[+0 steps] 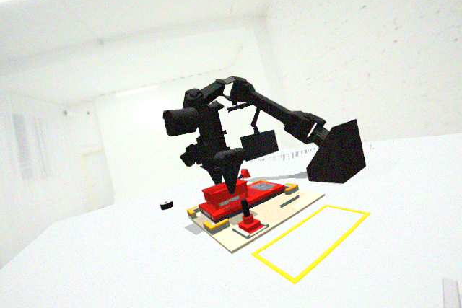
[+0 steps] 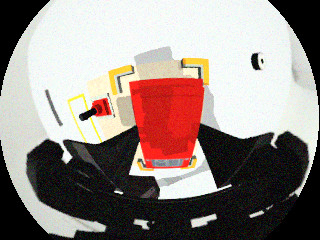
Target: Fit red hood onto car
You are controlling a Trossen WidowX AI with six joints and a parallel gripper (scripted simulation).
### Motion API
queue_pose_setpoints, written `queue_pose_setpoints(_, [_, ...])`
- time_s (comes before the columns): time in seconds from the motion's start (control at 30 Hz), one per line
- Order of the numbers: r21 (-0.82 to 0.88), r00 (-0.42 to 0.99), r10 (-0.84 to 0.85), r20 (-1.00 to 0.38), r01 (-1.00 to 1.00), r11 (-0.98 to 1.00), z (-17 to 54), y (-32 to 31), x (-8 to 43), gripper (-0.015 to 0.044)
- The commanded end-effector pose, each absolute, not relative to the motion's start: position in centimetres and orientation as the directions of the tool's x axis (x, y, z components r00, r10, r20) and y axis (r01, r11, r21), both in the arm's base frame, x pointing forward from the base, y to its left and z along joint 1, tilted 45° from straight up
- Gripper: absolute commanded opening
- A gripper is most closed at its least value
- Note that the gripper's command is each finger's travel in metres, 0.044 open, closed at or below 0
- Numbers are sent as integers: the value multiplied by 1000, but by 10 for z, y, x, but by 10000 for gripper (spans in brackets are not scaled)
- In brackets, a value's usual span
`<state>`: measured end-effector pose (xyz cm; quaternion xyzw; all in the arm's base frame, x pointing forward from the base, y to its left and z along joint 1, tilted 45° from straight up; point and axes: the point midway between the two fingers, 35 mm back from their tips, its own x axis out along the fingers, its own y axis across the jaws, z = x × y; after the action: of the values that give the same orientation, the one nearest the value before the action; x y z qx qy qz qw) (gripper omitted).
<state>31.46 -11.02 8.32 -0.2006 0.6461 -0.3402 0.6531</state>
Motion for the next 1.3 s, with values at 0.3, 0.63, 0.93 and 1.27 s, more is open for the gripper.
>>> queue_pose_setpoints(0.3, [-703,-66,-705,-707,184,687,84,-110,315,0])
queue_pose_setpoints(0.63, [-702,-66,-704,-707,184,688,87,-107,315,0])
queue_pose_setpoints(0.93, [-703,-64,-705,-706,183,687,87,-107,315,0])
queue_pose_setpoints(1.27, [-705,-61,-707,-704,181,686,86,-108,314,0])
